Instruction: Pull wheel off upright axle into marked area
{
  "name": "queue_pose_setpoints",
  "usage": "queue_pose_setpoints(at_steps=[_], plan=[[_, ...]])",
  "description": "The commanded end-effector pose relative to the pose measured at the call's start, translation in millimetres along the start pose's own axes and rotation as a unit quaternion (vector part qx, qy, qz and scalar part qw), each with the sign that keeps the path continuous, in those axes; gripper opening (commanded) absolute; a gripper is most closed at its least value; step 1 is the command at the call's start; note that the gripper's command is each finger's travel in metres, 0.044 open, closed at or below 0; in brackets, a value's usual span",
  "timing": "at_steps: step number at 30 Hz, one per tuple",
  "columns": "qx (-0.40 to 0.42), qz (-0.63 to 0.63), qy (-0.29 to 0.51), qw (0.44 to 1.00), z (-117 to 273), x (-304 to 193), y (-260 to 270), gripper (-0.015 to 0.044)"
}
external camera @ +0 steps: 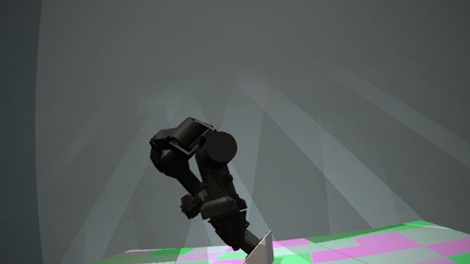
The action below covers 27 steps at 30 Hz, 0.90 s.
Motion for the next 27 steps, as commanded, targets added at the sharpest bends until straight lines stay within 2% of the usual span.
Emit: queue_pose_setpoints(at_steps=[1,4,12,27], plan=[[-0.029,-0.015,-0.061,0.998,-6.3,-15.0,9.8,0.0300],[-0.038,-0.025,-0.098,0.994,-8.8,-23.1,15.3,0.0300],[-0.039,-0.025,-0.100,0.994,-14.0,-22.7,15.9,0.0300],[-0.039,-0.026,-0.102,0.994,-80.6,-7.8,11.6,0.0300]])
Point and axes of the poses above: the point midway between the two fingers, 35 mm back from their tips, its own z axis back along the fingers, its own y axis across the jaws, x = y × z, the point moved 6 cm from there along z, back along the fingers, and after that the axes turned 10 degrees about z, right-handed, at the moved point
